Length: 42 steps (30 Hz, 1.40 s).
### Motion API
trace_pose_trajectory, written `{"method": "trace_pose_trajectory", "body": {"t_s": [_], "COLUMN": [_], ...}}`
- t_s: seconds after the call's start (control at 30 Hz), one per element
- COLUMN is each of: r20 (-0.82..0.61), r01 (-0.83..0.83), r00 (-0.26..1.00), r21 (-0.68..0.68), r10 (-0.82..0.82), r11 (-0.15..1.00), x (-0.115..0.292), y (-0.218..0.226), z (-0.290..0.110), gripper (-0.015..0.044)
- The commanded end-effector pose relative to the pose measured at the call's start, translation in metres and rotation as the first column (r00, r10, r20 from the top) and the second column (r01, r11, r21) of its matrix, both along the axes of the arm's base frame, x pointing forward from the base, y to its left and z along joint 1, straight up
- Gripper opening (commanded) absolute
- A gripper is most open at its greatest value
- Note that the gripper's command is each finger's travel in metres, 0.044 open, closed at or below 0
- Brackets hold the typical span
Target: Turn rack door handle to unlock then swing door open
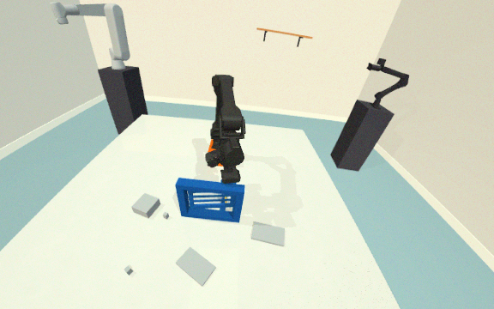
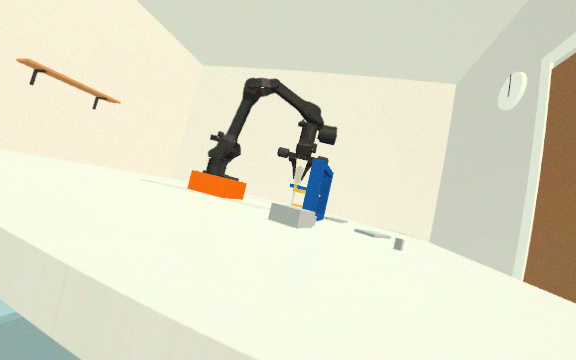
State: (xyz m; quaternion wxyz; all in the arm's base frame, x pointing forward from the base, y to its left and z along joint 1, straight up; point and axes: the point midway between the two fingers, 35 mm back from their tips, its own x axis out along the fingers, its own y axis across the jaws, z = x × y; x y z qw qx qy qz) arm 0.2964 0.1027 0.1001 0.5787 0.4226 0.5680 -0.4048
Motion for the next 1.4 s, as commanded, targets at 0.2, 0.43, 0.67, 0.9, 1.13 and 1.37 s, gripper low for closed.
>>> {"method": "trace_pose_trajectory", "body": {"t_s": [0.2, 0.43, 0.67, 0.9, 1.13, 1.37], "r20": [0.011, 0.010, 0.008, 0.005, 0.003, 0.000], "r01": [-0.205, -0.319, -0.420, -0.513, -0.597, -0.668], "r00": [0.979, 0.948, 0.908, 0.858, 0.802, 0.744], "r21": [-0.009, -0.014, -0.019, -0.023, -0.027, -0.031], "r10": [0.205, 0.319, 0.420, 0.513, 0.597, 0.669], "r11": [0.979, 0.948, 0.907, 0.858, 0.802, 0.743], "x": [-0.014, -0.026, -0.037, -0.046, -0.053, -0.059], "y": [-0.012, -0.023, -0.035, -0.048, -0.061, -0.075], "z": [-0.001, -0.002, -0.002, -0.003, -0.003, -0.004], "gripper": [0.0027, 0.0027, 0.0027, 0.0027, 0.0027, 0.0027]}}
